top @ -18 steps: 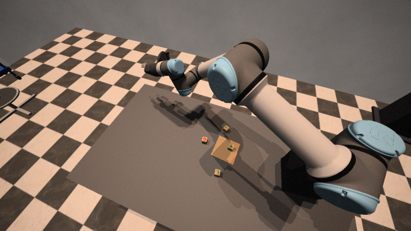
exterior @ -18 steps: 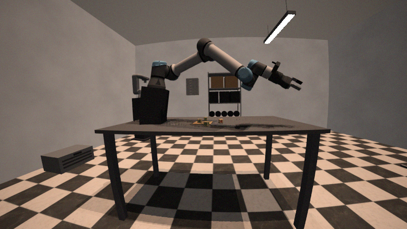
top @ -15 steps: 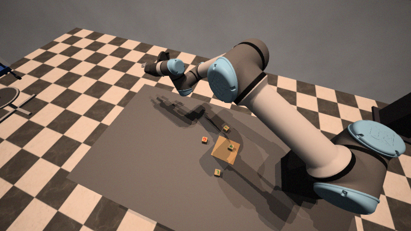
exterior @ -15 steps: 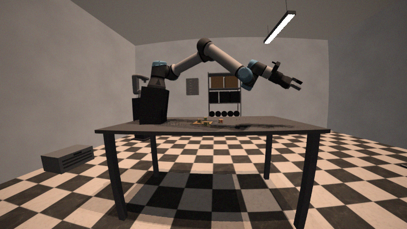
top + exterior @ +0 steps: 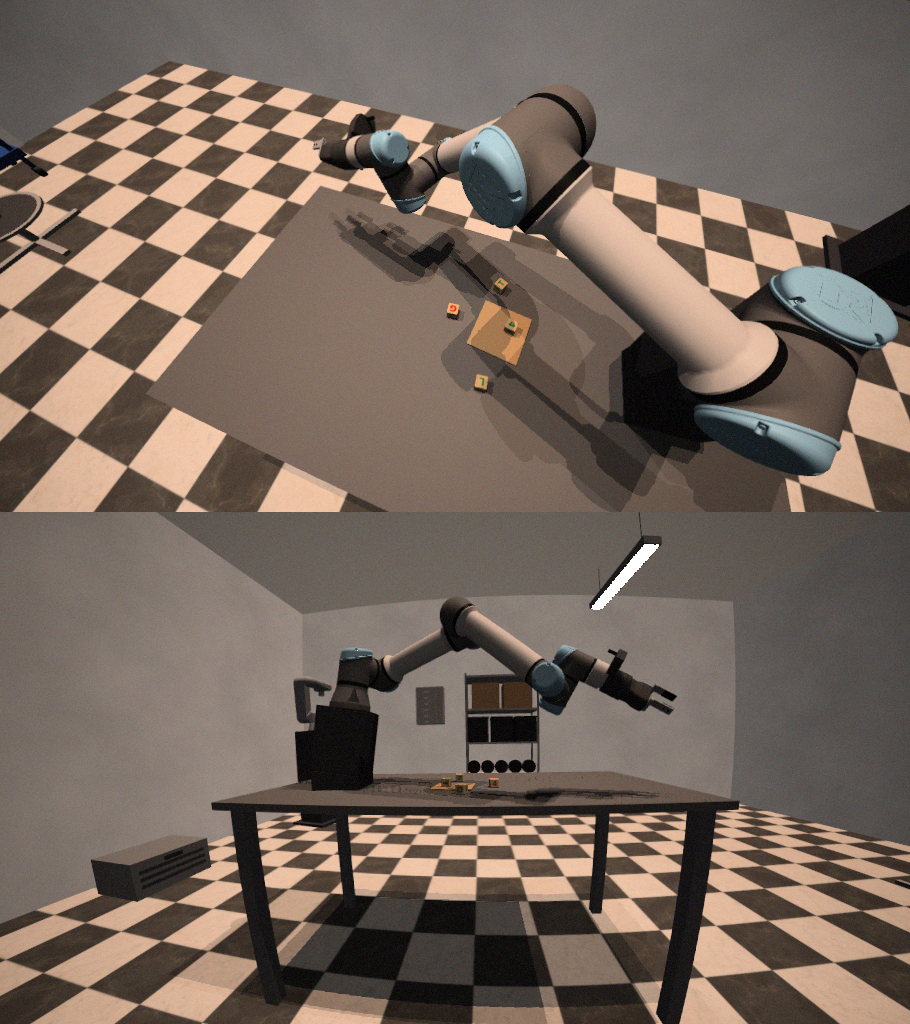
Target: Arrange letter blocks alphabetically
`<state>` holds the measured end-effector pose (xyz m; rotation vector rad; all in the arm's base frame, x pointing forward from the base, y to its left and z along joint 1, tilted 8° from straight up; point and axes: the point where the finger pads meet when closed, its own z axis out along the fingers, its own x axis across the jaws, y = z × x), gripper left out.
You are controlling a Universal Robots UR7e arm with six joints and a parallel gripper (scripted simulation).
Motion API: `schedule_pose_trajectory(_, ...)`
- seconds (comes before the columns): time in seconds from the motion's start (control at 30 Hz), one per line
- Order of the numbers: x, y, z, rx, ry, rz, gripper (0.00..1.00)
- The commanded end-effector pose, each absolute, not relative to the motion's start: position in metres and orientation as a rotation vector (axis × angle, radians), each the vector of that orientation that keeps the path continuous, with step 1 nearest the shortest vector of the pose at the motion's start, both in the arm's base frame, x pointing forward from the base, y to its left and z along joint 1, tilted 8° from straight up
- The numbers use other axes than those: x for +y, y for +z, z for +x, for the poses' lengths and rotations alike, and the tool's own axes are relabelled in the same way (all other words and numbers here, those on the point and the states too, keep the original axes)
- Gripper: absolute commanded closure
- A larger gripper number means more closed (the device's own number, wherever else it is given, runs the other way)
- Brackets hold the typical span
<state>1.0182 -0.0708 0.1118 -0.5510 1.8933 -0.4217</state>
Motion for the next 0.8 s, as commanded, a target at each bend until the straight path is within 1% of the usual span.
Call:
schedule_pose_trajectory(0.0, -0.071, 0.114, 1.018, 1.891, -0.423, -0.551, 0.00)
schedule_pose_trajectory(0.5, -0.051, 0.102, 1.009, 1.916, -0.409, -0.564, 0.00)
schedule_pose_trajectory(0.77, -0.013, 0.077, 0.987, 1.969, -0.384, -0.592, 0.00)
